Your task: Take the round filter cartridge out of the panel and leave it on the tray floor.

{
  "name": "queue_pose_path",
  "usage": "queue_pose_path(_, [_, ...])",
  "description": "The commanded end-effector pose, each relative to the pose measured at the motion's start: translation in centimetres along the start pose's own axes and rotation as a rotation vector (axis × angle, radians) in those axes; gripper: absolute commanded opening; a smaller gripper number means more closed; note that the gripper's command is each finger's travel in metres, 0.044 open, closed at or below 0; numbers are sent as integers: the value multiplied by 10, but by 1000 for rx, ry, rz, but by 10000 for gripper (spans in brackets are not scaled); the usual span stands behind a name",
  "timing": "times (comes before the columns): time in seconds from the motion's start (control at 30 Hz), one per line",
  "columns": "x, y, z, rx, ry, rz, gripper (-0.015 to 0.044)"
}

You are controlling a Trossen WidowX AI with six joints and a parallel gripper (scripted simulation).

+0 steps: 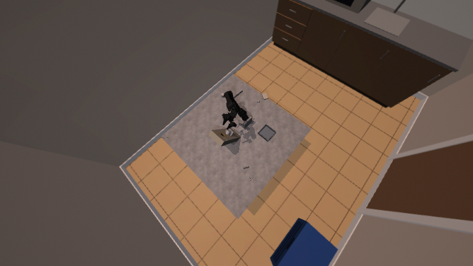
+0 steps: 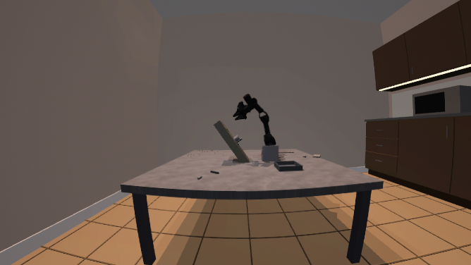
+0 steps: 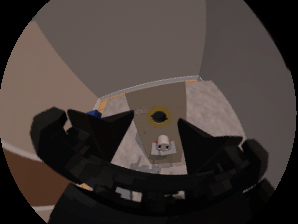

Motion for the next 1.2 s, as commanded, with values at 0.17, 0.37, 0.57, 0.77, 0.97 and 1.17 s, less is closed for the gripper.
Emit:
queue_pose_path(0.17, [-4, 47, -24, 239, 8, 203, 305])
queue_pose_path(0.37, [-16, 92, -40, 447, 11, 334, 305])
queue_pose_path(0.57, [-16, 94, -45, 447, 10, 333, 305])
queue_pose_path(0.77, [-16, 98, -54, 447, 9, 333, 305])
queue_pose_path(0.97, [-17, 101, -63, 447, 9, 333, 305])
queue_pose_path(1.17, [-18, 106, -71, 447, 10, 333, 305])
Point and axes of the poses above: the point midway between the two fingers, 35 mm back from their tips, its own z axis back along the fingers, its own x axis across the jaws, y = z × x, the point moved 6 cm from there along z, back along the fingers, and after that the axes turned 10 degrees about z, right-handed, at the moved point
